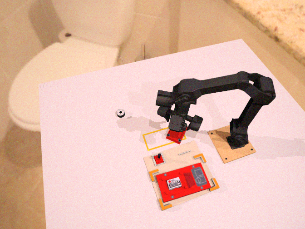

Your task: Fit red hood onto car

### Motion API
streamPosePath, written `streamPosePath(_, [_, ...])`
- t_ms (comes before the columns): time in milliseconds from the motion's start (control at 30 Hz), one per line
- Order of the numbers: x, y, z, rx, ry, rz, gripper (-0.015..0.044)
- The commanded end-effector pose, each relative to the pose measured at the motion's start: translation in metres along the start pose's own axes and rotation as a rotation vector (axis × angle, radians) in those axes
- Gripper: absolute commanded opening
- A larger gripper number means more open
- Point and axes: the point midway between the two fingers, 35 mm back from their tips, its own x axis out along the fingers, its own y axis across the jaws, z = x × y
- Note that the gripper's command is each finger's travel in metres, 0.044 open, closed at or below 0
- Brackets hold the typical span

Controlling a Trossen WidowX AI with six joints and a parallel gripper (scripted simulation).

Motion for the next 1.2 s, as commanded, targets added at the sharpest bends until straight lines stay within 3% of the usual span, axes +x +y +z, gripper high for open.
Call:
streamPosePath(0, [0.004, 0.001, 0.0, -0.002, -0.003, 0.005, 0.044])
streamPosePath(1167, [0.031, 0.005, 0.002, -0.002, -0.003, 0.005, 0.044])
